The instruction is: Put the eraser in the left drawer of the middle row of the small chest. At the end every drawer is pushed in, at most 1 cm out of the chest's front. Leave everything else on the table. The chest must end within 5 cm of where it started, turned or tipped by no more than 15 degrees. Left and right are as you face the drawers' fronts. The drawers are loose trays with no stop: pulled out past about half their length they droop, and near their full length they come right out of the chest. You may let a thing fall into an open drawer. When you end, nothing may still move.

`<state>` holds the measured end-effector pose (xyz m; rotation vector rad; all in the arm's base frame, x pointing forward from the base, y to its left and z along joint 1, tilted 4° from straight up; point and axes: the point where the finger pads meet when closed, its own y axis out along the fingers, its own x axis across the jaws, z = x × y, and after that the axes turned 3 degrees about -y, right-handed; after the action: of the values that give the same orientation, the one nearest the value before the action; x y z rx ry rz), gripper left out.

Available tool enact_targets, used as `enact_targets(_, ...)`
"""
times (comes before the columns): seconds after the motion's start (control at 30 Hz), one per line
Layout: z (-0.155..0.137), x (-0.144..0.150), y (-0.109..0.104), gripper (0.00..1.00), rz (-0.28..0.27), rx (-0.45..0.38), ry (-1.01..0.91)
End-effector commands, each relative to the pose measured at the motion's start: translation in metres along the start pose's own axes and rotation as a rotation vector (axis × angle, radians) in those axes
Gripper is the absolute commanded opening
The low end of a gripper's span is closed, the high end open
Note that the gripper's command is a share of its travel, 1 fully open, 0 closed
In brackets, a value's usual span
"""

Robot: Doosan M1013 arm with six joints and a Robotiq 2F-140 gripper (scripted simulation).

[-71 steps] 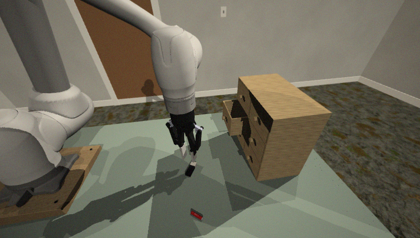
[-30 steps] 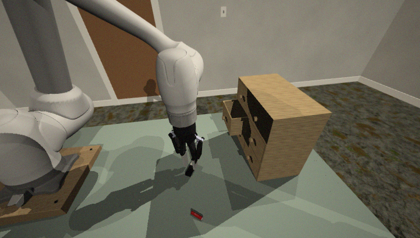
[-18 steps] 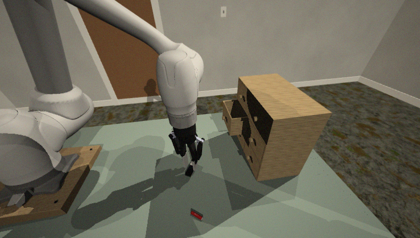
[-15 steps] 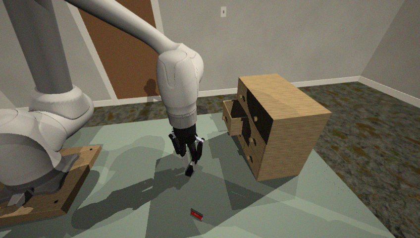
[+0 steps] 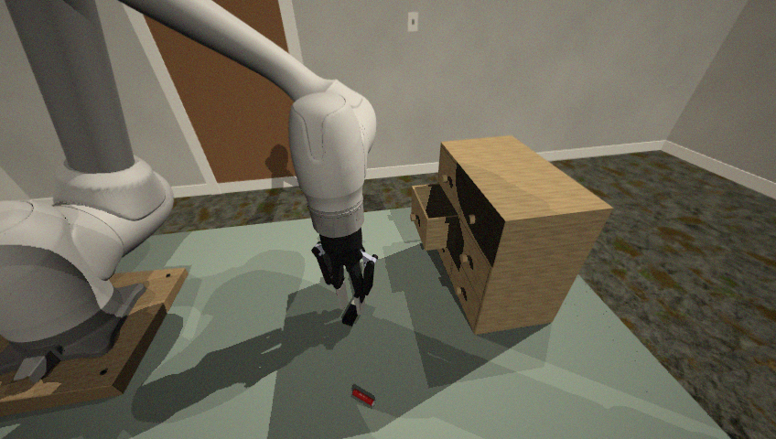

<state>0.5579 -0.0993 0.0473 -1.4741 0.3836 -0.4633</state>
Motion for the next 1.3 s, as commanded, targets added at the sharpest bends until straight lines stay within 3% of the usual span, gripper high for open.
enact_targets(0.0,0.0,0.0,0.0,0.23,0.0,0.0,0.0)
enact_targets(0.43,0.0,0.0,0.019,0.23,0.0,0.0,0.0)
enact_targets(1.27,0.0,0.0,0.02,0.23,0.0,0.0,0.0)
